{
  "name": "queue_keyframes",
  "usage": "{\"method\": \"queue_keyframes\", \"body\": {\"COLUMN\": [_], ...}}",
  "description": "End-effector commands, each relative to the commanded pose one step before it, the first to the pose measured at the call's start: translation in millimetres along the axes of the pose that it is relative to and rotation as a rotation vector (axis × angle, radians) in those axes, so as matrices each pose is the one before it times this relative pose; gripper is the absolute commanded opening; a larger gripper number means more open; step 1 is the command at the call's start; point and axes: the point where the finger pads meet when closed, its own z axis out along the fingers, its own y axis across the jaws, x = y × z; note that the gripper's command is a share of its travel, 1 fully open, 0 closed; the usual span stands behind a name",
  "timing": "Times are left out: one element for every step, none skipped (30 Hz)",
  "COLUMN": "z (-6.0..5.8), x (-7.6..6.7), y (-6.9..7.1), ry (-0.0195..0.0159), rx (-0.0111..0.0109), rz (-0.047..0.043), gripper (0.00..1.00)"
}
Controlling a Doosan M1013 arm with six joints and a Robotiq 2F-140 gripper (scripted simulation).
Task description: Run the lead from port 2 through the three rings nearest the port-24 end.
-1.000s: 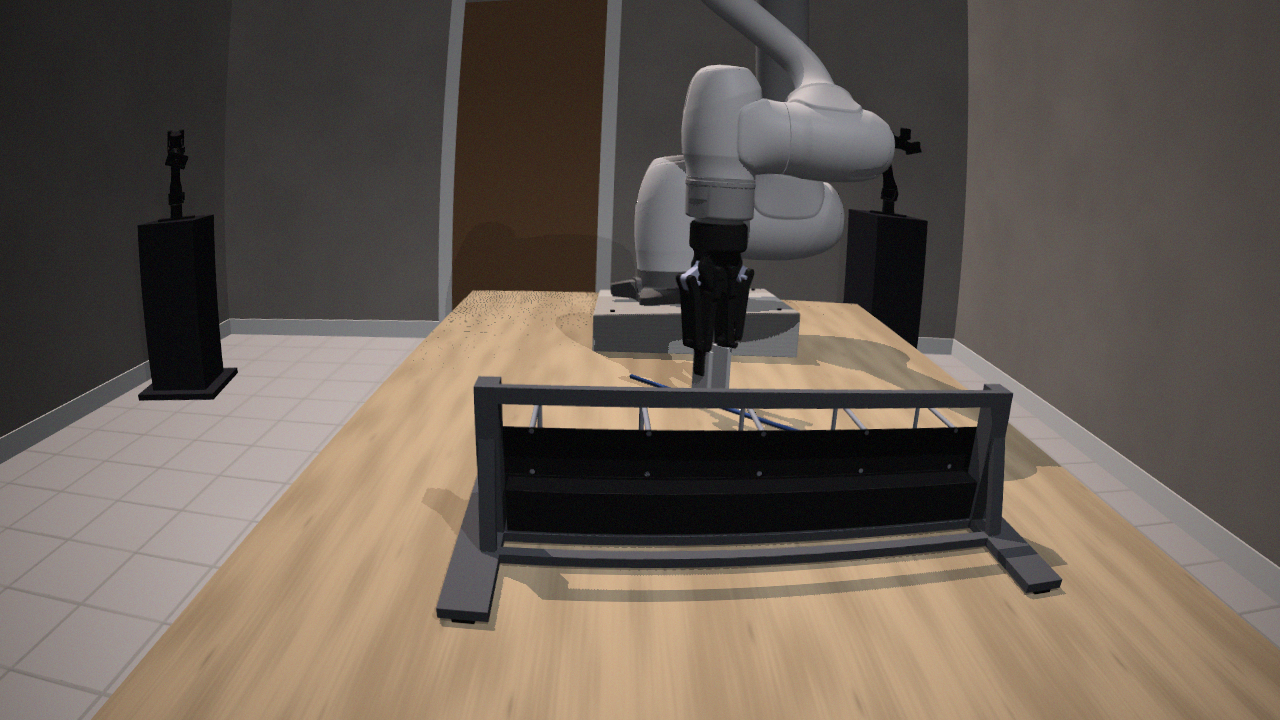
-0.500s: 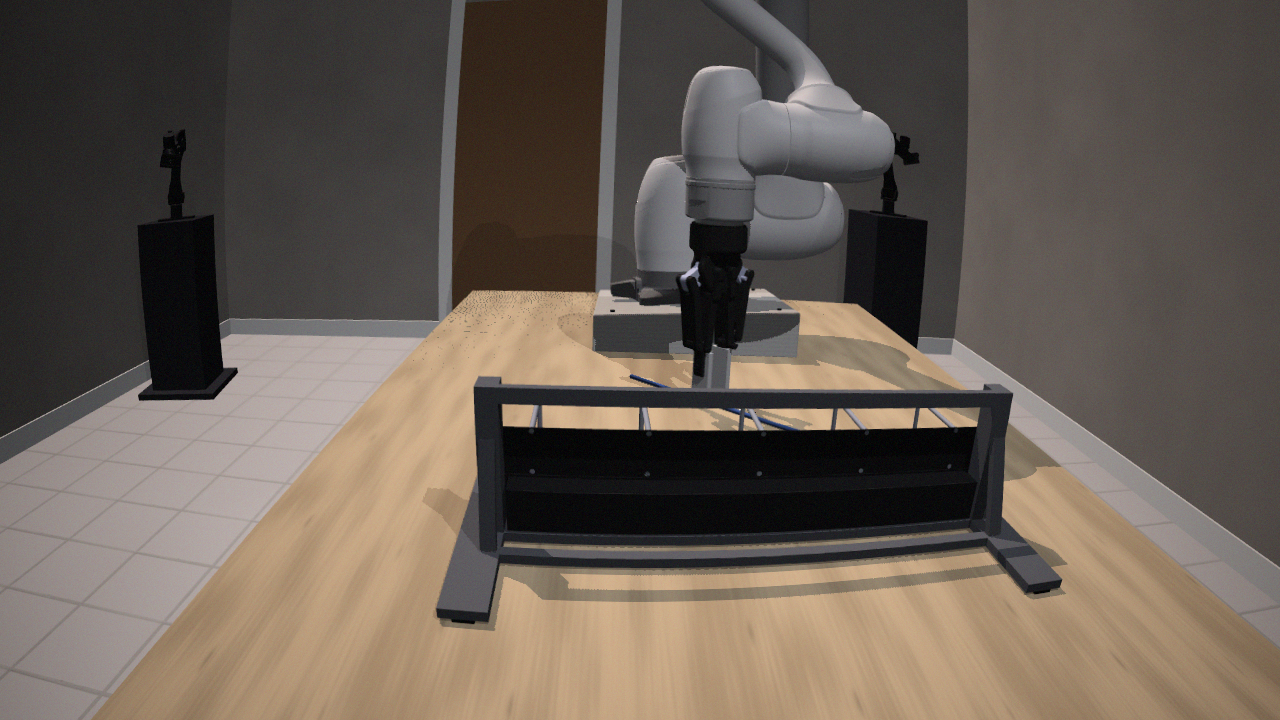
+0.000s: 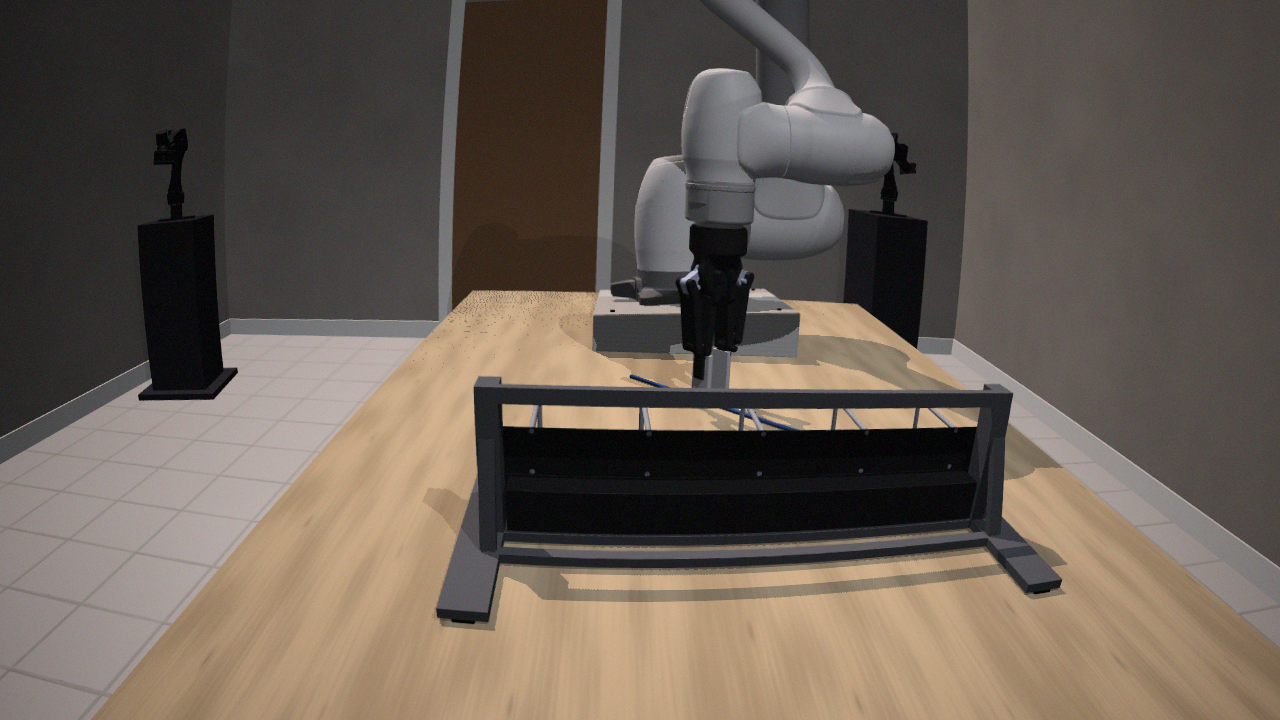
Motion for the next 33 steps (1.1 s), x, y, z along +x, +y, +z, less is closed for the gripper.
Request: {"method": "queue_keyframes", "body": {"z": [1.28, 0.33, 0.32, 0.31, 0.3, 0.29, 0.28, 0.0, 0.0, 0.27, 0.26, 0.24, 0.23, 0.21, 0.2, 0.18, 0.16, 0.15, 0.13, 0.11, 0.09, 0.08, 0.06, 0.05, 0.0, 0.0, 0.04, 0.03, 0.02, 0.01, 0.0, 0.0, 0.0], "x": [0.04, 0.0, 0.0, 0.0, 0.0, 0.0, 0.0, 0.0, 0.0, 0.0, 0.0, 0.0, 0.0, 0.0, 0.0, 0.0, 0.0, 0.0, 0.0, 0.0, 0.0, 0.0, 0.0, 0.0, 0.0, 0.0, 0.0, 0.0, 0.0, 0.0, 0.0, 0.0, 0.0], "y": [-0.04, 0.0, 0.0, 0.0, 0.0, 0.0, 0.0, 0.0, 0.0, 0.0, 0.0, 0.0, 0.0, 0.0, 0.0, 0.0, 0.0, 0.0, 0.0, 0.0, 0.0, 0.0, 0.0, 0.0, 0.0, 0.0, 0.0, 0.0, 0.0, 0.0, 0.0, 0.0, 0.0], "ry": [0.0002, 0.0, 0.0, 0.0, 0.0, 0.0, 0.0, 0.0, 0.0, 0.0, 0.0, 0.0, 0.0, 0.0, 0.0, 0.0, 0.0, 0.0, 0.0, 0.0, 0.0, 0.0, 0.0, 0.0, 0.0, 0.0, 0.0, 0.0, 0.0, 0.0, 0.0, 0.0, 0.0], "rx": [0.00006, 0.0, 0.0, 0.0, 0.0, 0.0, 0.0, 0.0, 0.0, 0.0, 0.0, 0.0, 0.0, 0.0, 0.0, 0.0, 0.0, 0.0, 0.0, 0.0, 0.0, 0.0, 0.0, 0.0, 0.0, 0.0, 0.0, 0.0, 0.0, 0.0, 0.0, 0.0, 0.0], "rz": [-0.00004, 0.0, 0.0, 0.0, 0.0, 0.0, 0.0, 0.0, 0.0, 0.0, 0.0, 0.0, 0.0, 0.0, 0.0, 0.0, 0.0, 0.0, 0.0, 0.0, 0.0, 0.0, 0.0, 0.0, 0.0, 0.0, 0.0, 0.0, 0.0, 0.0, 0.0, 0.0, 0.0], "gripper": [0.2, 0.2, 0.2, 0.2, 0.2, 0.2, 0.2, 0.2, 0.2, 0.2, 0.2, 0.2, 0.2, 0.2, 0.2, 0.2, 0.2, 0.2, 0.2, 0.2, 0.2, 0.2, 0.2, 0.2, 0.2, 0.2, 0.2, 0.2, 0.2, 0.2, 0.2, 0.2, 0.2]}}
